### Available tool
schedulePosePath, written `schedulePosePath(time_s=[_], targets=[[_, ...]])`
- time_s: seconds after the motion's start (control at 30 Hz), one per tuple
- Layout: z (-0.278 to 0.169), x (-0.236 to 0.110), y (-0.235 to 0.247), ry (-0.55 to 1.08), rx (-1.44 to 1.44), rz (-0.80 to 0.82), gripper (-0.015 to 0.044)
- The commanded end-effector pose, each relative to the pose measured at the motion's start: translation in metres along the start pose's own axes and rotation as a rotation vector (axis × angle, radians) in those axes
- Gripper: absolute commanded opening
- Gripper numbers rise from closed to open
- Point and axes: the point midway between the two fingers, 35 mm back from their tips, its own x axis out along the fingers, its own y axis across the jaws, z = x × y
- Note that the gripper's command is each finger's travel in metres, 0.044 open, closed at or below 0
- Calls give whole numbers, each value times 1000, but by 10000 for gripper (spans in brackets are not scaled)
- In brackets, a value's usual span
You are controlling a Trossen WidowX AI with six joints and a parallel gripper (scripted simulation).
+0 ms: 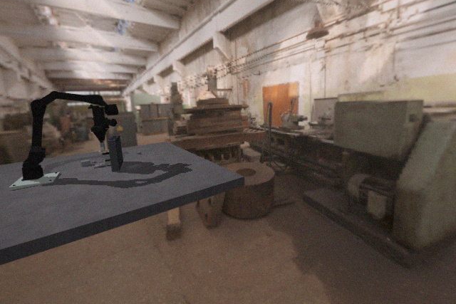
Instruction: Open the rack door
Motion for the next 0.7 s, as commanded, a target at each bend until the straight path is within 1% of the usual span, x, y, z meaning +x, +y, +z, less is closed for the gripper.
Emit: schedulePosePath(time_s=[0.0, 0.67], targets=[[-1, 7, -1, 2, 0, -5, 297], [-3, 37, -2, 2, 0, -5, 297]])
